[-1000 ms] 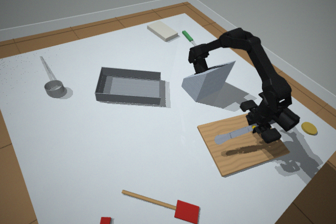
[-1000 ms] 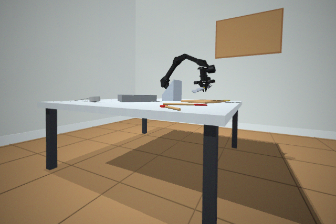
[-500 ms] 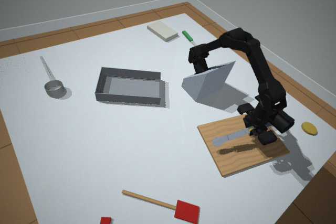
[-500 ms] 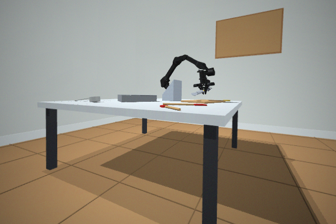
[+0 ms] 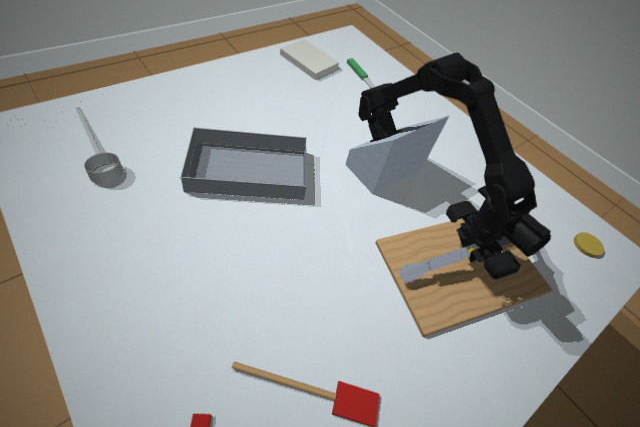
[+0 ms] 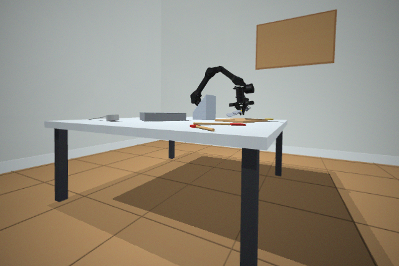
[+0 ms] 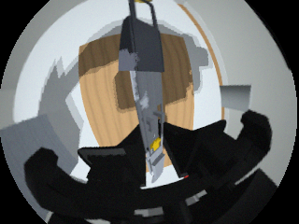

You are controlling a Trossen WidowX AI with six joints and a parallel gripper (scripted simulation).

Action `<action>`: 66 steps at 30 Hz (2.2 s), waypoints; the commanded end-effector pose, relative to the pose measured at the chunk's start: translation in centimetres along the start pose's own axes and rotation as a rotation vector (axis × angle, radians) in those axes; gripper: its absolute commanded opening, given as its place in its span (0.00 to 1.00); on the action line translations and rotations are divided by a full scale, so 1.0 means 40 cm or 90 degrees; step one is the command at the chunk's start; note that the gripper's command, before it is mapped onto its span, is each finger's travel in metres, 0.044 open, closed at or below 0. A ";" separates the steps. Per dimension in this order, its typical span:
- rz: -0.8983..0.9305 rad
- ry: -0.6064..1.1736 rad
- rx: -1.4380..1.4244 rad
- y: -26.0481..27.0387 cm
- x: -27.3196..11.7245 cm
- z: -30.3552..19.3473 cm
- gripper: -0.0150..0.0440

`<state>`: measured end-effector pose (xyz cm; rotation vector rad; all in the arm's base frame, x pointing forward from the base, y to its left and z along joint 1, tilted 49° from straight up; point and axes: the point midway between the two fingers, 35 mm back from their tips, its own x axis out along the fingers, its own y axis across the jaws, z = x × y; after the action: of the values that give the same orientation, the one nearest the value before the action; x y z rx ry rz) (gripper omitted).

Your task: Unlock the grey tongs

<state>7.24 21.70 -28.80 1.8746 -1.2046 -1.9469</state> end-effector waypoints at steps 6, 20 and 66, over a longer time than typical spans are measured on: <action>0.000 0.001 0.000 0.002 0.005 -0.001 0.09; 0.000 0.001 0.000 0.002 0.005 -0.001 0.71; 0.048 0.066 -0.008 0.333 -0.428 0.048 1.00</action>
<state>3.44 24.52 -7.64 1.8717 -1.2124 -1.7963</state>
